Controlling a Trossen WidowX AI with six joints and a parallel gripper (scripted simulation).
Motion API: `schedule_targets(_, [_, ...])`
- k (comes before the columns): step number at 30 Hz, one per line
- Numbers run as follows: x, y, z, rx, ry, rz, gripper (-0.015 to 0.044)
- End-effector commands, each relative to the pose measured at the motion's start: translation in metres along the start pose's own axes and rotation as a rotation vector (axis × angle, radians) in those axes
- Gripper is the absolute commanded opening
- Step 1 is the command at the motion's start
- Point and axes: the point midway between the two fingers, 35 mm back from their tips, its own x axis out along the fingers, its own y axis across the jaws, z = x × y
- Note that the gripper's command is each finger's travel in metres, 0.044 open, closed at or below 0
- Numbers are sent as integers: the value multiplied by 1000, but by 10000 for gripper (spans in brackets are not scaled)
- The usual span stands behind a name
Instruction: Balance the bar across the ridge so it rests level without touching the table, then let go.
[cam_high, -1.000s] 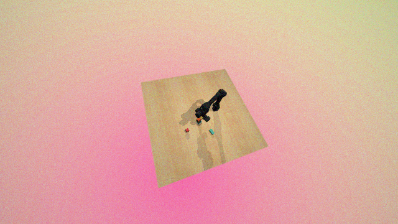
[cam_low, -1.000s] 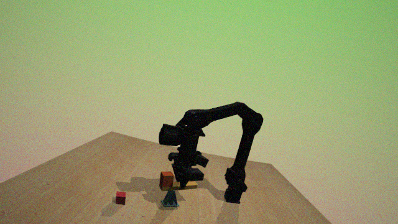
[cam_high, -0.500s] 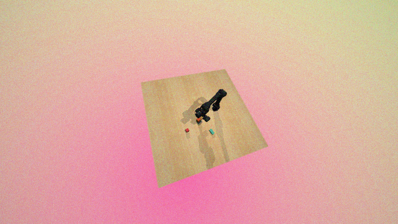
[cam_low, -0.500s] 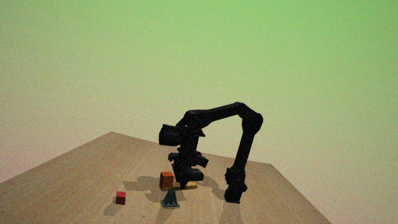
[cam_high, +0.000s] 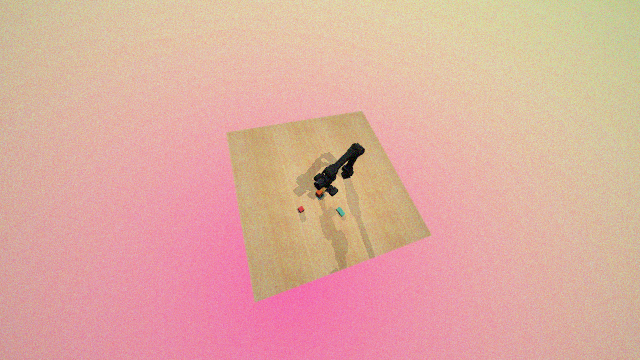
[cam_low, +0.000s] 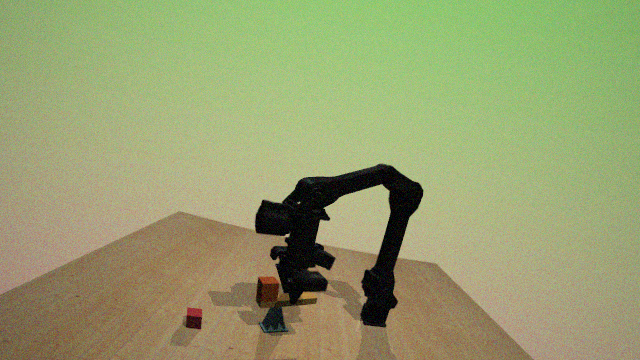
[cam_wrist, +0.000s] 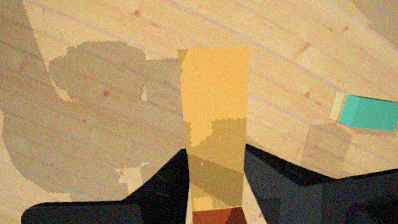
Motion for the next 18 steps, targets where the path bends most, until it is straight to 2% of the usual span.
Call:
schedule_targets(1, [1,0,0,1,1,-3,0])
schedule_targets(18, [2,0,0,1,1,-3,0])
